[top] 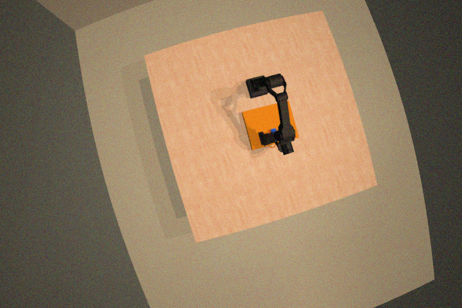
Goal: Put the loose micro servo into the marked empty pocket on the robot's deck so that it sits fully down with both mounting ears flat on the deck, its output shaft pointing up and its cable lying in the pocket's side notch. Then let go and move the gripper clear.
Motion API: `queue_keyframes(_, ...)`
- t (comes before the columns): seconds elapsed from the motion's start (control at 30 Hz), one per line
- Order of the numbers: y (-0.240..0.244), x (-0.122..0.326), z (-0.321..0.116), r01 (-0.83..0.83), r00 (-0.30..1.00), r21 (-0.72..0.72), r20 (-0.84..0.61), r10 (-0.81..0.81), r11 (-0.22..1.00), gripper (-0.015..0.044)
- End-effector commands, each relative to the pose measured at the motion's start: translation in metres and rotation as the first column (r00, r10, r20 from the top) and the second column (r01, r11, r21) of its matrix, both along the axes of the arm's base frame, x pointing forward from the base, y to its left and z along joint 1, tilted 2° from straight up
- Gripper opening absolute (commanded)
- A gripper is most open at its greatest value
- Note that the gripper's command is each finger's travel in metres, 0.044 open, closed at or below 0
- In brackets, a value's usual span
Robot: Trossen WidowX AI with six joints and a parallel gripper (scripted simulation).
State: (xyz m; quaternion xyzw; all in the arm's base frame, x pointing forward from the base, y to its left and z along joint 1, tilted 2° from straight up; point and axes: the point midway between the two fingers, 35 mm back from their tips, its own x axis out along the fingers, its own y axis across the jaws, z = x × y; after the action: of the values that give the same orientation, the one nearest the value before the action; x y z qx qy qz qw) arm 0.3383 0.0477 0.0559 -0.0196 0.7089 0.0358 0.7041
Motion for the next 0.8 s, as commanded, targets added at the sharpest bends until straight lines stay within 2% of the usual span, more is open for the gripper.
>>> queue_keyframes(0.0,0.000,0.000,-0.004,-0.001,1.000,0.000,0.002,0.001,1.000,0.0000)
queue_keyframes(0.77,0.000,0.000,-0.022,-0.001,1.000,0.000,0.002,0.001,1.000,0.0000)
